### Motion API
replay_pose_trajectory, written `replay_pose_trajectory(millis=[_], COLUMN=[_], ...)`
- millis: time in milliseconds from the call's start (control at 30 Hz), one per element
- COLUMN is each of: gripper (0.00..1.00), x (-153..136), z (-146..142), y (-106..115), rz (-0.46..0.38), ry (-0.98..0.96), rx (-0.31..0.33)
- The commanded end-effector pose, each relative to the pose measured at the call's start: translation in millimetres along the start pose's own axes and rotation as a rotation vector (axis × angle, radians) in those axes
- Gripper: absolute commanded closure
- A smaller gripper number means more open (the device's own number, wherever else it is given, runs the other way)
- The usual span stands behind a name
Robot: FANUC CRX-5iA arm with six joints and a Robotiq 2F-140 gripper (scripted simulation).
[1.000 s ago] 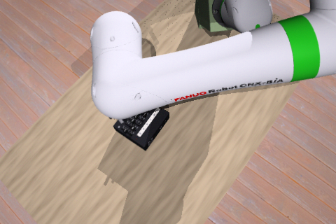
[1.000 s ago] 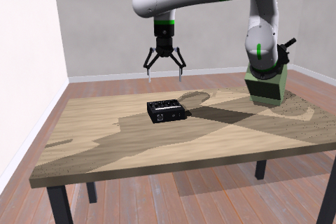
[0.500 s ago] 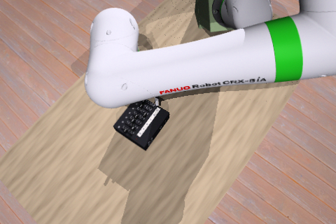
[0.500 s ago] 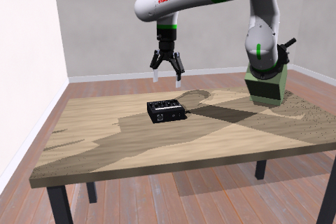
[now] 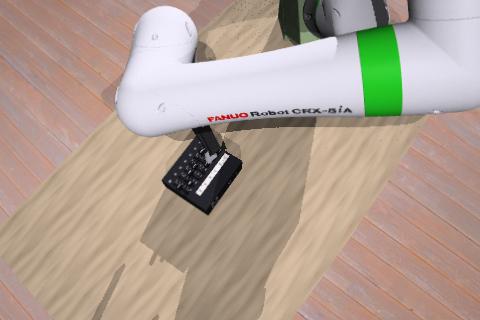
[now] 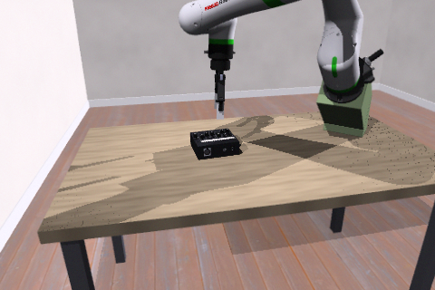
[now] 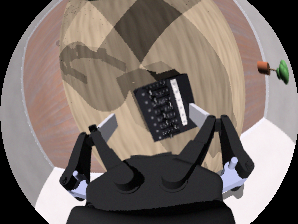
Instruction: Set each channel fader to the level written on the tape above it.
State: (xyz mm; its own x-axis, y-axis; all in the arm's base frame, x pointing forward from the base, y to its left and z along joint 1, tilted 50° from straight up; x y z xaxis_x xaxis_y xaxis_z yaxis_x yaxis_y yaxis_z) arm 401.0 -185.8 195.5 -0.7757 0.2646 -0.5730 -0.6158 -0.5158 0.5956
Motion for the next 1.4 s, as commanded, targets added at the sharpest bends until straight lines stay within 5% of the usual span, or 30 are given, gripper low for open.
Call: replay_pose_trajectory(millis=[0, 433, 467, 733, 1367], gripper=[0.00, 0.00, 1.00, 1.00, 1.00], x=[3.4, 8.5, 8.3, 4.8, 4.8], z=[-4.5, -9.0, -8.9, -7.7, -7.7], y=[-5.3, -10.5, -10.5, -10.6, -10.6], rz=[0.008, -0.006, -0.005, 0.017, 0.017], ry=[-0.223, -0.946, -0.998, -1.359, -1.359], rx=[0.015, 0.022, 0.024, 0.066, 0.066])
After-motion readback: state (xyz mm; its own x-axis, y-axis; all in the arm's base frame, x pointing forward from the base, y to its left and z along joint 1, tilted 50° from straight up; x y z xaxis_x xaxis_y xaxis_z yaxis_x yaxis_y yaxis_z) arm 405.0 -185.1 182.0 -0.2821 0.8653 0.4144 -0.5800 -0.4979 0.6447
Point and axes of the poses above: the point where the finger pads meet when closed, its own y axis back along the fingers, its own z axis across the jaws, x = y × z, the point moved 8 cm from there along y, back along the fingers, and after that the axes turned 9 degrees about y, right-handed, at the moved point
